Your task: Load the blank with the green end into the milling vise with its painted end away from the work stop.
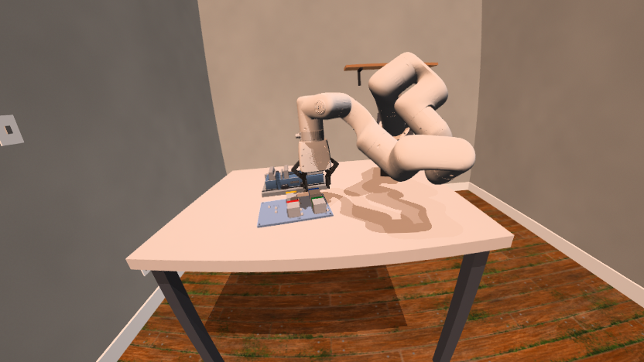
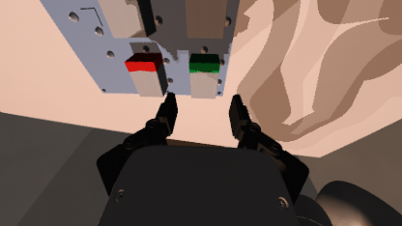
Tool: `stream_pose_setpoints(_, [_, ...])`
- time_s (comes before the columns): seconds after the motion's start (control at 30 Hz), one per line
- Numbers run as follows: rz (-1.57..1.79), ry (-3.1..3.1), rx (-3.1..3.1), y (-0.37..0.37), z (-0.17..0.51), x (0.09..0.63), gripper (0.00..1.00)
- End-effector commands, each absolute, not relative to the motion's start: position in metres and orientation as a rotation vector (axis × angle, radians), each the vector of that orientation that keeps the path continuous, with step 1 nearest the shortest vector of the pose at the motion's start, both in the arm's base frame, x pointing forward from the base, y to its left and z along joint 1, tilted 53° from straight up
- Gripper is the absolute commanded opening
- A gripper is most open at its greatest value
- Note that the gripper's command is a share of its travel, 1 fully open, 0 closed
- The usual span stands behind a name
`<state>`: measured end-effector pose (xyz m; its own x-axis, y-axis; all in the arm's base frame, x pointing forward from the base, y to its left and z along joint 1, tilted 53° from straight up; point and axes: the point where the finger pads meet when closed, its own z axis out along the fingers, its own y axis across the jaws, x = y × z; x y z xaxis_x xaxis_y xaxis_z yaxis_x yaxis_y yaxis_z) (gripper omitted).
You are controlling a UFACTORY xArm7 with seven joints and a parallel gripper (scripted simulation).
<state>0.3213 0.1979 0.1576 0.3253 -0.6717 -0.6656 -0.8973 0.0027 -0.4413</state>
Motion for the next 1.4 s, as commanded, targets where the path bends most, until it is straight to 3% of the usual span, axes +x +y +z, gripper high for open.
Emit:
stream_pose_setpoints(0.0, [0.329,1.414,-1.731,0.201,0.155,0.323,0.76])
stream_pose_setpoints(0.3, [0.327,1.415,-1.73,0.23,0.131,0.335,0.76])
stream_pose_setpoints(1.37, [0.327,1.415,-1.729,0.232,0.13,0.336,0.76])
